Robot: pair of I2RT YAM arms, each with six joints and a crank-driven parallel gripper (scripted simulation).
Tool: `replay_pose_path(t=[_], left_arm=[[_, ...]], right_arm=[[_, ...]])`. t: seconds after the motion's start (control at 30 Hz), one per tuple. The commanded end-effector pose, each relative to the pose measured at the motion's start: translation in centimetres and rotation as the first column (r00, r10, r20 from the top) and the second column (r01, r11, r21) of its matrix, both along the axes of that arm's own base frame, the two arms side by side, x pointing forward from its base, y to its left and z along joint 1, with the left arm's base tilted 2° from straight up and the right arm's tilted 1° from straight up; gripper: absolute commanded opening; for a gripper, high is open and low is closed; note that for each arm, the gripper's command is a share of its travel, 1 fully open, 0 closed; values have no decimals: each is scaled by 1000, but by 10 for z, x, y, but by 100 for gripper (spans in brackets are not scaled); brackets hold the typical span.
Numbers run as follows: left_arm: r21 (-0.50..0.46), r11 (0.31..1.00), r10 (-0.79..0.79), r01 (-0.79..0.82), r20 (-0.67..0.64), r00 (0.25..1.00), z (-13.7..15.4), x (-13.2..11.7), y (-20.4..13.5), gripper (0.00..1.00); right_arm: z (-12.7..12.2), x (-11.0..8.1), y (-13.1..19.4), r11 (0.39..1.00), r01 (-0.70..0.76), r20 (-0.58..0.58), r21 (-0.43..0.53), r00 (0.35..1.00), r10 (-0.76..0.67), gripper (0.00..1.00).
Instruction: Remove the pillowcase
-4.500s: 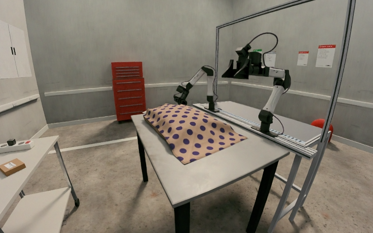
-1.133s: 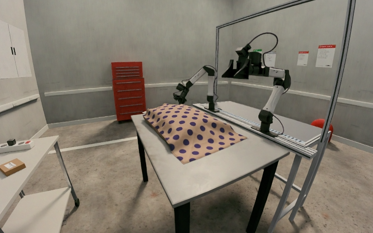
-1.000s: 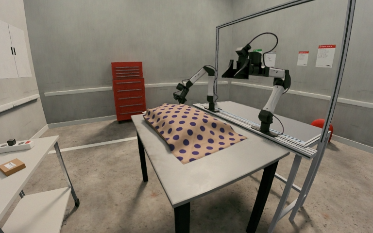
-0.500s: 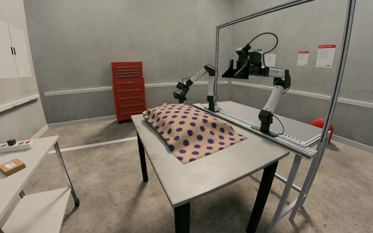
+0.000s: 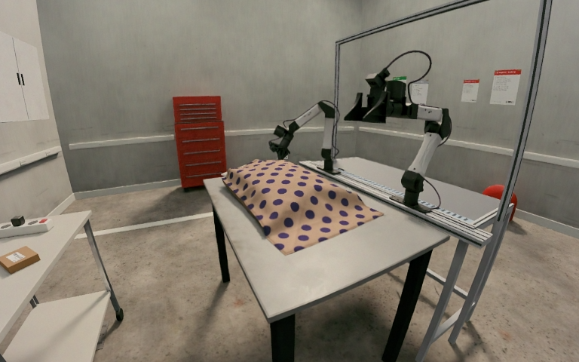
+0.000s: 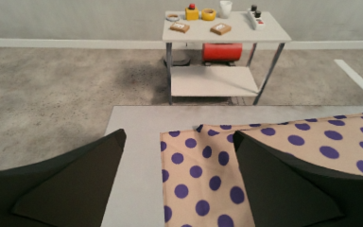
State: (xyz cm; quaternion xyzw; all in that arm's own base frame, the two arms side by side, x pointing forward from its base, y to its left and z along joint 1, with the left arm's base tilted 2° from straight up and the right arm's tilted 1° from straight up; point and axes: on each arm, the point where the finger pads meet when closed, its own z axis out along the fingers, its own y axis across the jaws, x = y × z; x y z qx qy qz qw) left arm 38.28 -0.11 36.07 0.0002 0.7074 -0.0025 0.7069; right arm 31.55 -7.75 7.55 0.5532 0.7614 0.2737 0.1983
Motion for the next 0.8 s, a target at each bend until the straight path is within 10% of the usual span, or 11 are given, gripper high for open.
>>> replay_pose_path(t=[0.0, 0.77], left_arm=[[5, 1000, 15, -15, 36, 999, 9, 1, 4, 100], [5, 1000, 15, -15, 36, 999, 9, 1, 4, 100]], right_arm=[[19, 5, -11, 999, 26, 39, -28, 999, -25, 1], [6, 9, -51, 1000, 15, 14, -12, 1000, -15, 1]])
